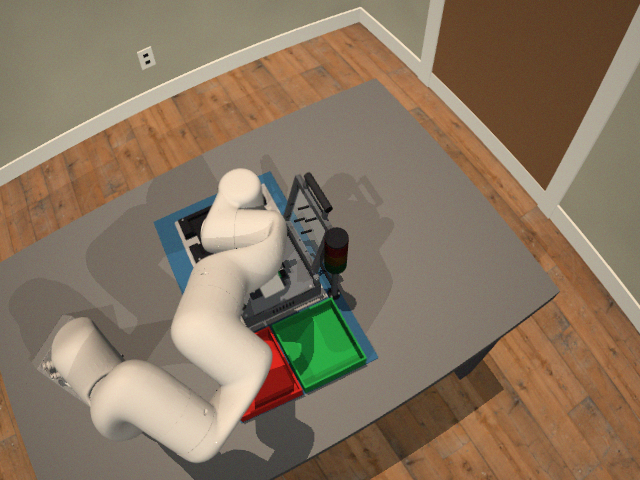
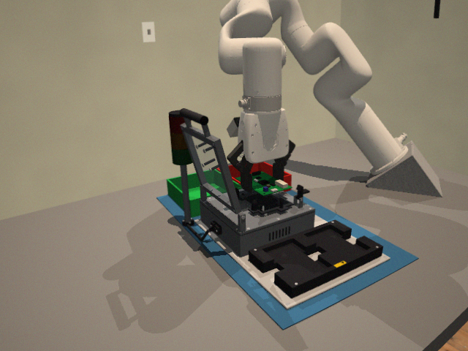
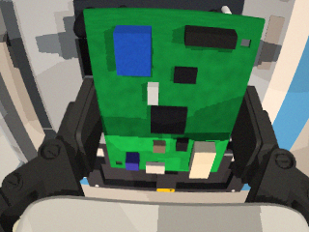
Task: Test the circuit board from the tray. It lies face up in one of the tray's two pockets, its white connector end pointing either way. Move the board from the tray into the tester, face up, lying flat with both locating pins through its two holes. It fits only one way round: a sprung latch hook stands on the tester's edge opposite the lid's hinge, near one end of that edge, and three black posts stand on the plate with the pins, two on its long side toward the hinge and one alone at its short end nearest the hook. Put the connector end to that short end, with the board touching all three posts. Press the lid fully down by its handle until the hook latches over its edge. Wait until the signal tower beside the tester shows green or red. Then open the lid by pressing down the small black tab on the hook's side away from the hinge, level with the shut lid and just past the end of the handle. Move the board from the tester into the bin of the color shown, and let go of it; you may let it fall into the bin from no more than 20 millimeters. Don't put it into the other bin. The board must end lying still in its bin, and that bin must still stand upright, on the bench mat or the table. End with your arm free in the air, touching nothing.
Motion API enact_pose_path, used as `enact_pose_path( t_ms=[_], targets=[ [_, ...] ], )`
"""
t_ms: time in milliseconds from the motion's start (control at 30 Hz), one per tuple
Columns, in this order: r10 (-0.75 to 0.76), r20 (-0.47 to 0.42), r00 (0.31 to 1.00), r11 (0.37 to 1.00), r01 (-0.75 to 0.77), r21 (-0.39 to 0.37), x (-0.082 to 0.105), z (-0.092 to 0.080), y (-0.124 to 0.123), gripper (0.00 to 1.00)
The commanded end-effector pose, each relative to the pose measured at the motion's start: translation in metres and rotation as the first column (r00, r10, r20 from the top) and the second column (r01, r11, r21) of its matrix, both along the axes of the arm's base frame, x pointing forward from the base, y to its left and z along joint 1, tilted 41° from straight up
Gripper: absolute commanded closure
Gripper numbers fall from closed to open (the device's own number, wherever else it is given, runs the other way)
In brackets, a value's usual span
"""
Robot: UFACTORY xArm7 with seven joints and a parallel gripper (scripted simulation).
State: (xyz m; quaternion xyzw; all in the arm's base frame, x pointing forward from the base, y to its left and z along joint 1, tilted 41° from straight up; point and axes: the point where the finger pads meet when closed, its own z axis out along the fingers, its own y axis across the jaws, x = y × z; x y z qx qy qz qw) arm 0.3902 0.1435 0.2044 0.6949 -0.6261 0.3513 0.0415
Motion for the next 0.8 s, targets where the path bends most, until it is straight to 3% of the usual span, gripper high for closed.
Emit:
enact_pose_path(
  t_ms=[0,767],
  targets=[
    [0.003,0.003,1.000,1.000,-0.003,0.002,0.0051,-0.0064,-0.0034,0.21],
    [0.003,0.003,1.000,1.000,-0.003,0.002,0.0095,-0.0137,-0.0084,0.21]
  ],
)
